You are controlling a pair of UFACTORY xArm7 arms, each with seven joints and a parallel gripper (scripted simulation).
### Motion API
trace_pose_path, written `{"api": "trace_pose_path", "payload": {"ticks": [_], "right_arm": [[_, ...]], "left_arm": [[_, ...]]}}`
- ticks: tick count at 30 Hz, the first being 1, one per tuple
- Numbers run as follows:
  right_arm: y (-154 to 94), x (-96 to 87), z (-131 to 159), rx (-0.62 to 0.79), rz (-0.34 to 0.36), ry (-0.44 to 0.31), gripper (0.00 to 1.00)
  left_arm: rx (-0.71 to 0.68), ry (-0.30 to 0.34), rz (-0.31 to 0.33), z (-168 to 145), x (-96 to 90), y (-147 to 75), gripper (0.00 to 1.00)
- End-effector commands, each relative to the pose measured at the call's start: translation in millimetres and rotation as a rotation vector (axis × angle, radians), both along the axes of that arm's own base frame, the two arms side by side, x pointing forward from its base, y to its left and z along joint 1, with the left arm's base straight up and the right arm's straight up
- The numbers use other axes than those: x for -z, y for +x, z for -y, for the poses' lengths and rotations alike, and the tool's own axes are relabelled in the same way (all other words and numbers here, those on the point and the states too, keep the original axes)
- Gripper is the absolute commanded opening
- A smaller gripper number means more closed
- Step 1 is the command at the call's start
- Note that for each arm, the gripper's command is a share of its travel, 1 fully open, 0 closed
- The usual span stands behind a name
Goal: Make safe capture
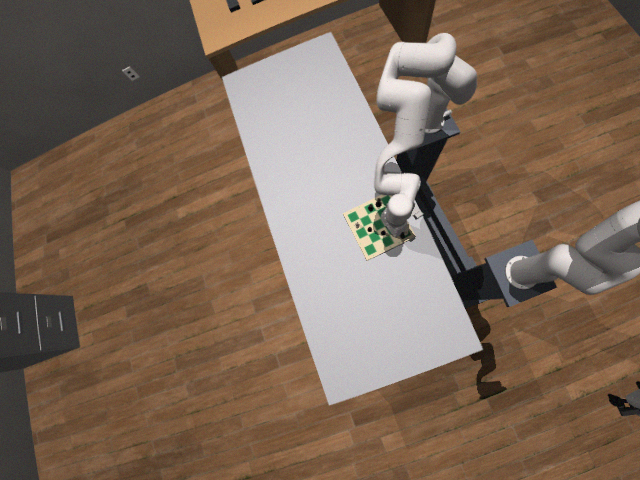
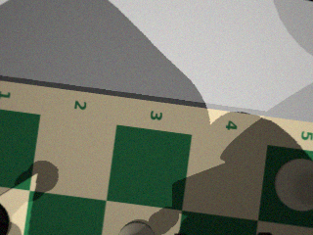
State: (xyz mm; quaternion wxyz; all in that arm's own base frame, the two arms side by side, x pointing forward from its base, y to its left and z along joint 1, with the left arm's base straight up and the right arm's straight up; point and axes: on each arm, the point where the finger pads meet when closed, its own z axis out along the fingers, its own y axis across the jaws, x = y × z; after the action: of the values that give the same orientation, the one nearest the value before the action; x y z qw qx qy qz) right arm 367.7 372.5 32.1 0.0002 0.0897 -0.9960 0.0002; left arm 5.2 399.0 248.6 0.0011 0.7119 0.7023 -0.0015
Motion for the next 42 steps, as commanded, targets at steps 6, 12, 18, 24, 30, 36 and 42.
{"api": "trace_pose_path", "payload": {"ticks": [6, 12, 18, 24, 30, 36, 42], "right_arm": [[1.0, -1.0, -1.1, 0.0, 0.003, 0.003, 0.35], [1.0, -1.0, -1.1, 0.0, 0.003, 0.003, 0.35], [1.0, -1.0, -1.1, 0.0, 0.003, 0.003, 0.35], [1.0, -1.0, -1.1, 0.0, 0.003, 0.003, 0.35], [1.0, -1.0, -1.1, 0.0, 0.003, 0.003, 0.35], [1.0, -1.0, -1.1, 0.0, 0.003, 0.003, 0.0], [1.0, -1.0, -1.1, 0.0, 0.003, 0.003, 0.0]], "left_arm": [[0.0, 0.004, 0.001, -0.9, -1.4, 0.2, 1.0], [0.0, 0.004, 0.001, -0.9, -1.4, 0.2, 1.0], [0.0, 0.004, 0.001, -0.9, -1.4, 0.2, 1.0], [0.0, 0.004, 0.001, -0.9, -1.4, 0.2, 1.0], [0.0, 0.004, 0.001, -0.9, -1.4, 0.2, 1.0], [0.0, 0.004, 0.001, -0.9, -1.4, 0.2, 1.0], [0.0, 0.004, 0.001, -0.9, -1.4, 0.2, 1.0]]}}
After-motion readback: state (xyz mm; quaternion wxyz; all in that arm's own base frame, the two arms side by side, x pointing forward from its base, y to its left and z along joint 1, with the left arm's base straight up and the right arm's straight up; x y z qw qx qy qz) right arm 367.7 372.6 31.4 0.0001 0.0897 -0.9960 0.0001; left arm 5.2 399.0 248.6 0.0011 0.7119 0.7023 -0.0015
